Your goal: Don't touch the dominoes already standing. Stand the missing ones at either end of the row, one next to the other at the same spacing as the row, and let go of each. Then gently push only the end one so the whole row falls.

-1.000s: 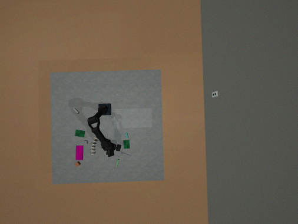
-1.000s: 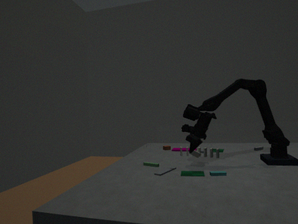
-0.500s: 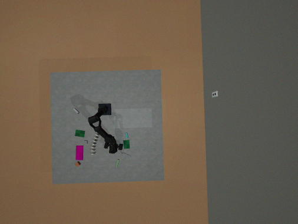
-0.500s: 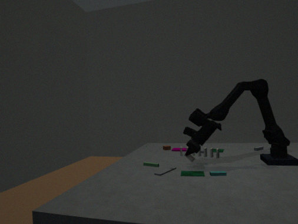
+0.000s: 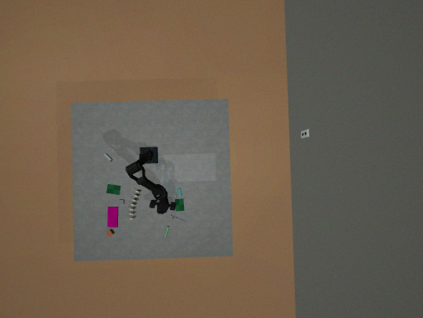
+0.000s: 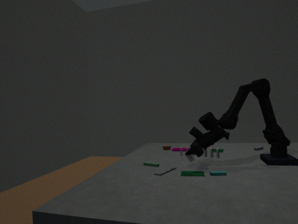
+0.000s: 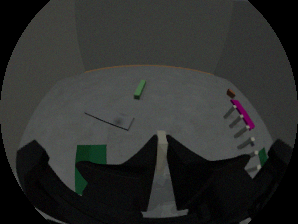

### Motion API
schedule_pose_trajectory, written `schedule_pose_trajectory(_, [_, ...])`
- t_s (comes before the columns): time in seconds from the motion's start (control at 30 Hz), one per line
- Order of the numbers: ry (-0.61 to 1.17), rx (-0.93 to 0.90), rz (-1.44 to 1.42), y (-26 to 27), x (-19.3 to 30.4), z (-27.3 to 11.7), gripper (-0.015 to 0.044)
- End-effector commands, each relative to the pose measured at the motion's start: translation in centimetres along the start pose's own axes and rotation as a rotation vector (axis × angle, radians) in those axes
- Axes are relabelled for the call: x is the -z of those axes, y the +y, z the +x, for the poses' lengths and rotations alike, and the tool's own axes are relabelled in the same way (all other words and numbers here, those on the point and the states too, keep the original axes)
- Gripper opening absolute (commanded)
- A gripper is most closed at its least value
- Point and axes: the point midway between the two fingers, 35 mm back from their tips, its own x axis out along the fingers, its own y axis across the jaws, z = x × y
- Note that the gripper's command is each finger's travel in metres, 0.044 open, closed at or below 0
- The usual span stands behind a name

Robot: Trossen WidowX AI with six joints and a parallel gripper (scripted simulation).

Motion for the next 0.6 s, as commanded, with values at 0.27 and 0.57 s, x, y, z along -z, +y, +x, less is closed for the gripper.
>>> schedule_pose_trajectory(0.27, [-0.186, 0.033, 0.019, -0.5, 0.5, -2.3, 0.0028])
schedule_pose_trajectory(0.57, [-0.309, 0.068, 0.058, -1.6, 1.1, -4.5, 0.0028])
